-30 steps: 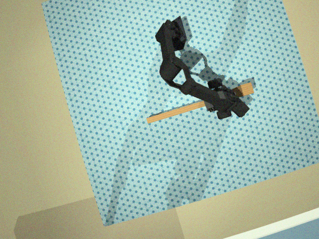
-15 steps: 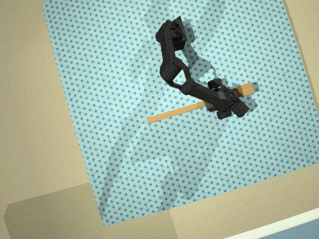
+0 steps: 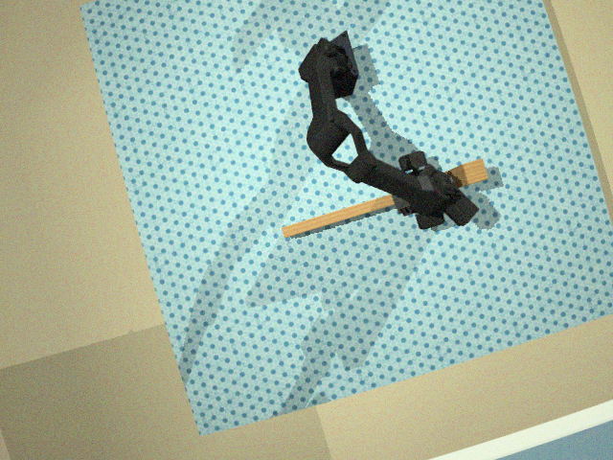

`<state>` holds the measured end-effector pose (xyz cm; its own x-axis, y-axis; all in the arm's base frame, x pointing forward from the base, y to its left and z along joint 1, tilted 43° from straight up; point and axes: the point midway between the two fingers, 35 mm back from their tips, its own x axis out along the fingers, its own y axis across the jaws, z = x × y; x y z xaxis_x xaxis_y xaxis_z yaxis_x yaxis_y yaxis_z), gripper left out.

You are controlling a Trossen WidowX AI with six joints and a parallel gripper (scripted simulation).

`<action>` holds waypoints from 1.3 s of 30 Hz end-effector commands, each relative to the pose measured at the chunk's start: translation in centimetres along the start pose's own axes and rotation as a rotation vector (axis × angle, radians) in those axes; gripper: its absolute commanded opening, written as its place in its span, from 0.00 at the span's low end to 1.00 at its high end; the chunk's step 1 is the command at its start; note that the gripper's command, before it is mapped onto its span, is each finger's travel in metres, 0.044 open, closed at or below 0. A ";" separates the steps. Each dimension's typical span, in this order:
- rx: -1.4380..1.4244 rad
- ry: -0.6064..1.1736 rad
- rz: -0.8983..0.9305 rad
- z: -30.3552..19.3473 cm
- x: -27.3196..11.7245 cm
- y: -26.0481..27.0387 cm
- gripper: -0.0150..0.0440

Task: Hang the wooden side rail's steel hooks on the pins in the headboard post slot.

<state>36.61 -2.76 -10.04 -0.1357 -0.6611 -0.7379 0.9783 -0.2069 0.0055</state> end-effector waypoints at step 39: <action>-0.005 0.010 0.001 3.0 -3.9 0.0 1.00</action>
<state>37.05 -2.03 -5.11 -0.1266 -0.6488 -0.7503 0.9779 -0.2084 0.0152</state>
